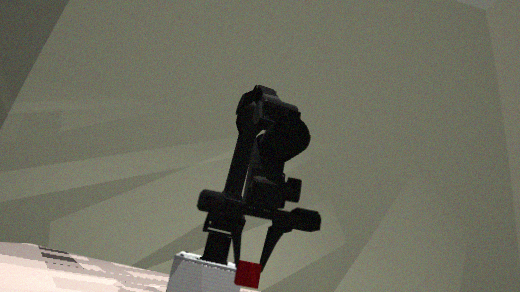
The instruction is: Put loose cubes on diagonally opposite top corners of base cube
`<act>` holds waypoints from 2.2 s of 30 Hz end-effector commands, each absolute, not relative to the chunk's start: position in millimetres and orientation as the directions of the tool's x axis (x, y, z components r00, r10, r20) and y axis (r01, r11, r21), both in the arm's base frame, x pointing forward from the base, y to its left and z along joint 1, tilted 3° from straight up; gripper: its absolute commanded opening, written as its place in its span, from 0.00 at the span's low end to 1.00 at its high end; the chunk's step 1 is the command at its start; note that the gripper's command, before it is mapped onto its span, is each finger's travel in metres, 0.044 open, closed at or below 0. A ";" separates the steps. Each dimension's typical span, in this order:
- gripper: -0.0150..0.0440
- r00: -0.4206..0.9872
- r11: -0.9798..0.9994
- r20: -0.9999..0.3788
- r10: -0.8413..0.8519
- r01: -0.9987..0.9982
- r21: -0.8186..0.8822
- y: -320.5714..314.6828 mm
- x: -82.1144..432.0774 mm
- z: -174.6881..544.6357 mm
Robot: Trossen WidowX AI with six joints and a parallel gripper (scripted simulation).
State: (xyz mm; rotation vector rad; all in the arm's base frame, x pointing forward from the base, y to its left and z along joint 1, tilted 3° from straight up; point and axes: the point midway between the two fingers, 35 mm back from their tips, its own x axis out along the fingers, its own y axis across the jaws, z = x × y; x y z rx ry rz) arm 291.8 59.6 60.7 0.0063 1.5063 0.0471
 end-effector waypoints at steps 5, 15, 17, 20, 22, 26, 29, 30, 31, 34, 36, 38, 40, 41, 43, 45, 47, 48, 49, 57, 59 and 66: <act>0.43 0.065 0.978 -0.997 0.034 -0.208 0.019 77.1 280.1 55.9; 0.43 0.064 0.942 -0.997 0.035 -0.334 0.012 89.4 271.0 52.7; 0.43 0.064 0.942 -0.997 0.035 -0.334 0.012 89.4 271.0 52.7; 0.43 0.064 0.942 -0.997 0.035 -0.334 0.012 89.4 271.0 52.7; 0.43 0.064 0.942 -0.997 0.035 -0.334 0.012 89.4 271.0 52.2; 0.43 0.064 0.942 -0.997 0.035 -0.335 0.012 90.0 272.0 43.2; 0.43 0.064 0.942 -0.997 0.035 -0.336 0.012 90.5 272.6 35.0; 0.43 0.064 0.942 -0.997 0.035 -0.337 0.012 90.7 272.7 32.3; 0.43 0.064 0.942 -0.997 0.035 -0.337 0.012 90.8 272.8 29.6; 0.43 0.064 0.941 -0.997 0.035 -0.337 0.012 91.0 272.9 25.7; 0.43 0.064 0.941 -0.997 0.035 -0.337 0.012 91.0 272.9 25.7; 0.43 0.064 0.941 -0.997 0.035 -0.337 0.012 91.0 272.9 25.7; 0.43 0.064 0.941 -0.997 0.035 -0.337 0.012 91.0 272.9 25.7; 0.43 0.064 0.941 -0.997 0.035 -0.337 0.012 91.0 272.9 25.7; 0.43 0.064 0.941 -0.997 0.035 -0.337 0.012 91.0 272.9 25.4; 0.43 0.064 0.942 -0.997 0.035 -0.336 0.012 91.0 273.0 24.2; 0.43 0.064 0.942 -0.997 0.035 -0.336 0.012 91.0 273.0 24.2; 0.43 0.064 0.942 -0.997 0.035 -0.336 0.012 91.0 273.0 24.2; 0.43 0.064 0.942 -0.997 0.035 -0.336 0.012 91.0 273.0 24.2; 0.43 0.064 0.942 -0.997 0.035 -0.336 0.012 91.0 273.0 24.2; 0.52 0.064 0.942 -0.997 0.035 -0.336 0.012 91.0 273.0 24.2; 0.60 0.064 0.942 -0.997 0.035 -0.336 0.012 91.0 273.0 24.2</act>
